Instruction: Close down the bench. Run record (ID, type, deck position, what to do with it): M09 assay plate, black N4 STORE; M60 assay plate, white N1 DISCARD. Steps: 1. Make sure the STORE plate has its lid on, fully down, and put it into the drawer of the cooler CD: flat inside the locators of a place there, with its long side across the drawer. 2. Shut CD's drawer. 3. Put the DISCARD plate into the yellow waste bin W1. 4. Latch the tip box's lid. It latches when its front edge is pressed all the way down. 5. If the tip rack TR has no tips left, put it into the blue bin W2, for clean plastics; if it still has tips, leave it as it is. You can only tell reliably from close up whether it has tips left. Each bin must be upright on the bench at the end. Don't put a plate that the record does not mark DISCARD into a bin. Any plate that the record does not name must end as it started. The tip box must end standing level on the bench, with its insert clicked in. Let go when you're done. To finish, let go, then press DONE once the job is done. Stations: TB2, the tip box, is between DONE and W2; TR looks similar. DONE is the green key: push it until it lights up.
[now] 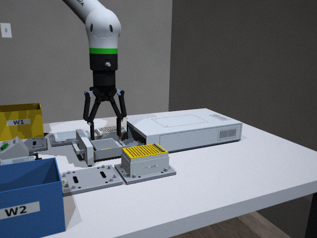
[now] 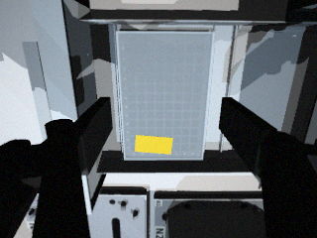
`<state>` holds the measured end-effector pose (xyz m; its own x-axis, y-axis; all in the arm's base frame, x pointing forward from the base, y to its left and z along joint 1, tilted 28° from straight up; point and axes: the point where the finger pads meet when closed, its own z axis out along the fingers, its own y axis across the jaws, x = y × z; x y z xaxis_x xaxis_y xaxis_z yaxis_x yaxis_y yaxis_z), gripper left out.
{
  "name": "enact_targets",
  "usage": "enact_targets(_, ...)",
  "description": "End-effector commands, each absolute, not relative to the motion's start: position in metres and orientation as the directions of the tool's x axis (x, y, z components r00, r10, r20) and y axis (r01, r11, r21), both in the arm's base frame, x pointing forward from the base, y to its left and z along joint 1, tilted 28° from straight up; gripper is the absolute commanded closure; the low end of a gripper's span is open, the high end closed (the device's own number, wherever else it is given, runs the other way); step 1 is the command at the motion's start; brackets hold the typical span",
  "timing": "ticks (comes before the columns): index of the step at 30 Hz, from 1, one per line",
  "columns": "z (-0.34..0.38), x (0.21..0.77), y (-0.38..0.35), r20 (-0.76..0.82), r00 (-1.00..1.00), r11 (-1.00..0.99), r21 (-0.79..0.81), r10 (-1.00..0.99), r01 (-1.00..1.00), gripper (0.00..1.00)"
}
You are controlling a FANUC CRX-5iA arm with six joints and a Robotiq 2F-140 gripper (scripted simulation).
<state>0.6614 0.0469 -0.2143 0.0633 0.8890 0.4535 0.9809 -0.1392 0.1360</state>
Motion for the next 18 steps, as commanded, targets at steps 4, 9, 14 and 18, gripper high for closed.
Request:
enact_targets(4,-0.208,0.661,0.043,0.453,0.063,-0.14,0.138,0.889,0.981,0.35)
enact_targets(9,-0.202,0.66,0.041,0.453,0.063,-0.14,0.138,0.889,0.981,0.35)
enact_targets(14,-0.196,0.659,0.038,0.453,0.063,-0.14,0.138,0.889,0.981,0.35)
enact_targets(18,-0.194,0.658,0.037,0.453,0.063,-0.14,0.138,0.889,0.981,0.35)
